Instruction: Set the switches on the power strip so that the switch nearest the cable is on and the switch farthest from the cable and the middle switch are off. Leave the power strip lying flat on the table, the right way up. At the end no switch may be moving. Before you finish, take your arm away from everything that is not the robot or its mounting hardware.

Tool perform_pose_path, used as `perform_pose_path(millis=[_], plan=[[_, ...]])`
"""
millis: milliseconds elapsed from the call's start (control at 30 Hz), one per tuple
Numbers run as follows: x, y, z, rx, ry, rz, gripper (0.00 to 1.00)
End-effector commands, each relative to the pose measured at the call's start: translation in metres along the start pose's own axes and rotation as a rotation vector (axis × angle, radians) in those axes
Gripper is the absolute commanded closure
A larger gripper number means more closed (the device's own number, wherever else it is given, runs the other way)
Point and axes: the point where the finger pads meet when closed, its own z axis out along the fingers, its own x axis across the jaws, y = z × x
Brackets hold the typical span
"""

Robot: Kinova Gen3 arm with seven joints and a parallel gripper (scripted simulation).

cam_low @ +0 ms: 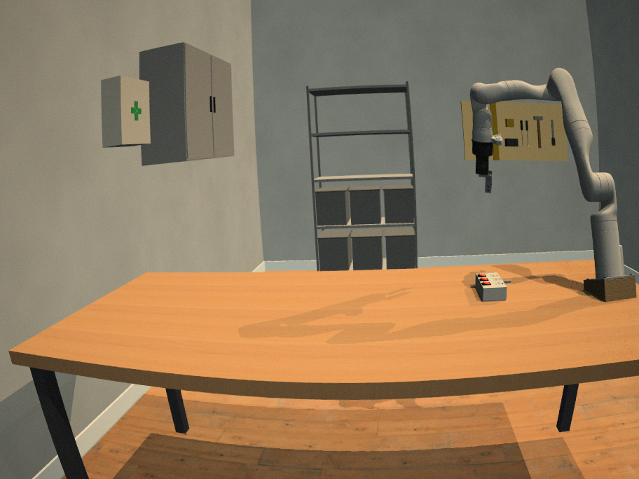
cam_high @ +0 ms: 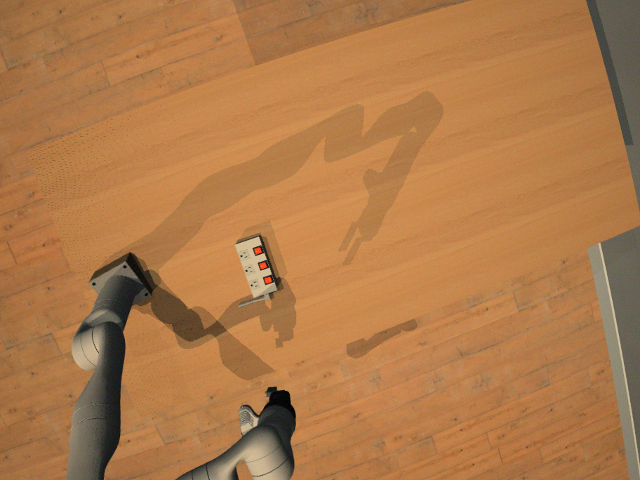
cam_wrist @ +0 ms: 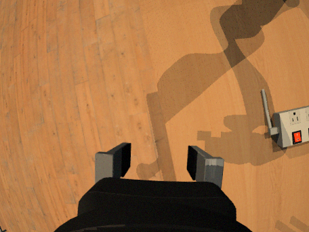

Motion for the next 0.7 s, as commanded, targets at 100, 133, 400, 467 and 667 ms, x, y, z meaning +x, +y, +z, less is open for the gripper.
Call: perform_pose_path(millis=[100, 133, 400, 467, 667], plan=[[0.004, 0.003, -0.001, -0.004, 0.006, -0.009, 0.0], [0.004, 0.003, -0.001, -0.004, 0.006, -0.009, 0.0], [0.033, 0.012, 0.001, -0.01, 0.04, -0.045, 0.0], [0.033, 0.012, 0.001, -0.01, 0.04, -0.045, 0.0], [0.033, 0.012, 0.001, -0.01, 0.04, -0.045, 0.0]])
